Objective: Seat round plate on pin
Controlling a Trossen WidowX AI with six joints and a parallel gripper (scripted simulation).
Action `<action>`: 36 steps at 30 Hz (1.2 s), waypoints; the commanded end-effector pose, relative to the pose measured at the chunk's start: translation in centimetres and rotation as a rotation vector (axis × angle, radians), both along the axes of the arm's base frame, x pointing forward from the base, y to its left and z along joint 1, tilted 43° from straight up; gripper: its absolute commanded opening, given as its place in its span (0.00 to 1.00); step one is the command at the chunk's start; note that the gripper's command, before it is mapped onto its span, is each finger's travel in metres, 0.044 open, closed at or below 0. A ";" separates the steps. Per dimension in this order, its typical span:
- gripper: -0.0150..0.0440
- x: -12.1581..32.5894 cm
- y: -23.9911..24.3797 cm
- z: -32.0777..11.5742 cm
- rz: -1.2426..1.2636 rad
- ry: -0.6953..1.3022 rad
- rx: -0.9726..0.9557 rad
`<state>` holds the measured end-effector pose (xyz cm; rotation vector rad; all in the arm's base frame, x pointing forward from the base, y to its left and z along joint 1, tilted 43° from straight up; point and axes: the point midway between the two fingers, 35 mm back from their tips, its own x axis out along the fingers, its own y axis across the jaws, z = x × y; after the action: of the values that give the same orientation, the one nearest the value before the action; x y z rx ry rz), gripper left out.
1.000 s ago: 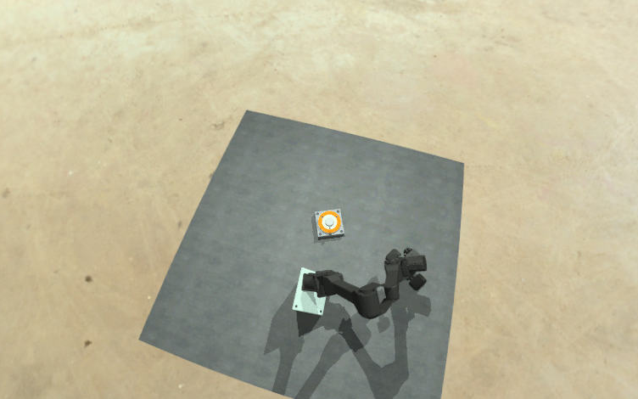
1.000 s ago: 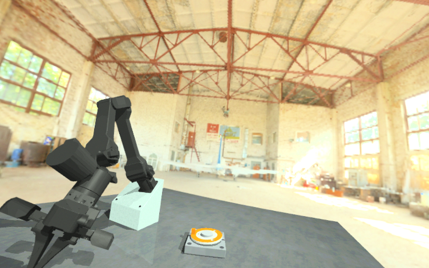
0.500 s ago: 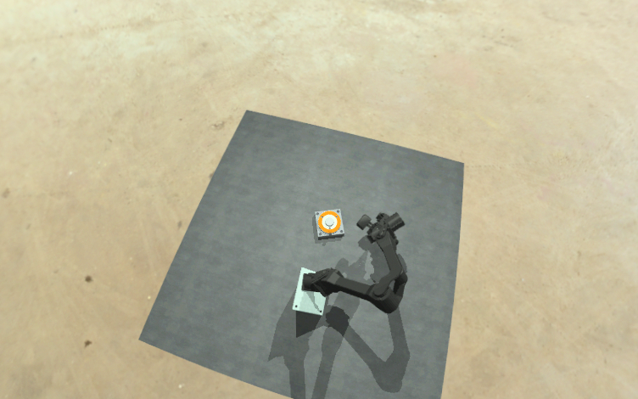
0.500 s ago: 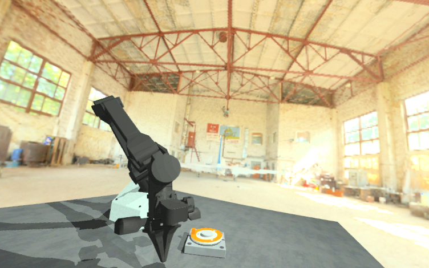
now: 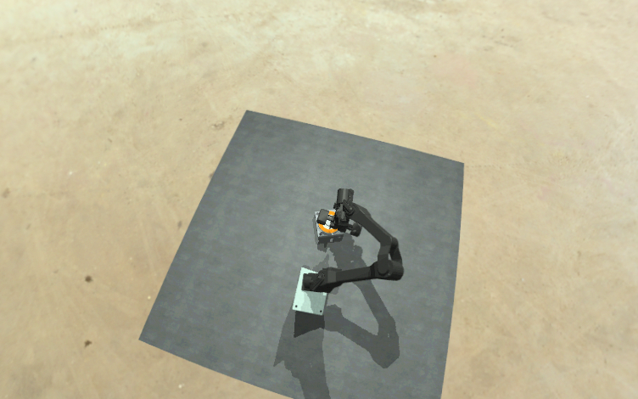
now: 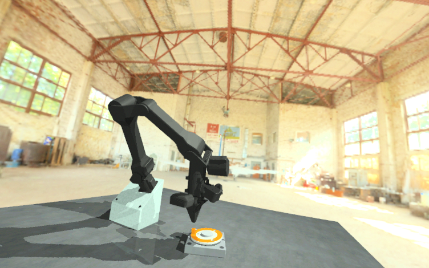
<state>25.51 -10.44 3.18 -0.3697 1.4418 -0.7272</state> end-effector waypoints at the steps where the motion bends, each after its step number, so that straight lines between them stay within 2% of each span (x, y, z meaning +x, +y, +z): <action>1: 0.25 -0.5 1.6 -0.4 0.020 0.063 -0.033; 16: 0.25 -0.9 -1.8 -3.9 0.020 0.063 -0.035; 36: 0.25 -1.6 -0.2 -5.3 0.020 0.064 -0.034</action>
<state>24.16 -10.99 -1.68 -0.4404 1.4779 -0.7364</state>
